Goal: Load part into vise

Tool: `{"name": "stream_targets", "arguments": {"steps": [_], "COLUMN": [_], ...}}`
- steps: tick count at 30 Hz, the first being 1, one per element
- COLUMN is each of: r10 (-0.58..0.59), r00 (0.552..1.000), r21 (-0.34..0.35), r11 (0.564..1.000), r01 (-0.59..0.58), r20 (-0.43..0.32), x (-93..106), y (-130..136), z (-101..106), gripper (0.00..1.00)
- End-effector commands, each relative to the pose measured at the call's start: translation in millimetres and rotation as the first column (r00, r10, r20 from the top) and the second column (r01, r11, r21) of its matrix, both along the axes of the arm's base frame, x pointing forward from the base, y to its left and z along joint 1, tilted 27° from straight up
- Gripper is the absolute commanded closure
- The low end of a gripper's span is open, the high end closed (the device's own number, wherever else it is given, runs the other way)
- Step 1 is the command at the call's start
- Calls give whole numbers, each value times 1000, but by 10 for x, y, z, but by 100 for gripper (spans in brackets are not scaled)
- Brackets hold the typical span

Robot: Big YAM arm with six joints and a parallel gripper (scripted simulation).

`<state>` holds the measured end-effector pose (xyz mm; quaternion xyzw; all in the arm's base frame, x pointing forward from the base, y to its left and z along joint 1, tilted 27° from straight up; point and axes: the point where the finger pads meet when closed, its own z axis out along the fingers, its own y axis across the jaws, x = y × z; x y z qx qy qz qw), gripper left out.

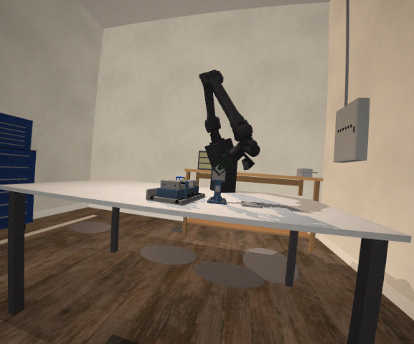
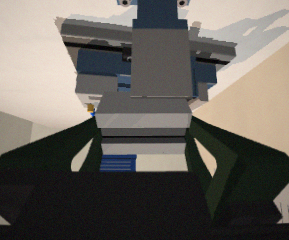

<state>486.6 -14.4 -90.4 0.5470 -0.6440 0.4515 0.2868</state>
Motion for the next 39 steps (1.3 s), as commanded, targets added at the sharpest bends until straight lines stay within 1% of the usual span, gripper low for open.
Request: {"name": "stream_targets", "arguments": {"steps": [1, 5, 9, 12, 14, 15, 18, 19, 29, 31, 32, 33, 39], "r10": [5, 23, 20, 32, 32, 64, 44, 45, 89, 89, 102, 92, 114], "r00": [1000, 999, 999, 999, 999, 997, 998, 998, 995, 995, 994, 995, 992], "r21": [25, 50, 83, 111, 111, 121, 154, 167, 300, 300, 313, 325, 398], "r11": [1000, 998, 996, 993, 993, 990, 987, 985, 949, 949, 943, 940, 909], "r01": [-6, -25, -22, -35, -35, -68, -48, -50, -98, -98, -110, -102, -126], "r20": [30, 30, 31, 31, 31, 32, 33, 34, 43, 43, 44, 46, 54], "x": [95, 97, 95, 96, 96, 100, 97, 96, 99, 99, 101, 99, 100], "y": [-29, 21, -43, -23, -23, 122, -30, -44, -21, -21, 22, -45, -46], "z": [183, 184, 184, 184, 184, 185, 185, 185, 188, 188, 189, 189, 191], "gripper": [100, 100, 100, 100, 100, 100, 100, 100, 100, 100, 100, 100, 100]}}
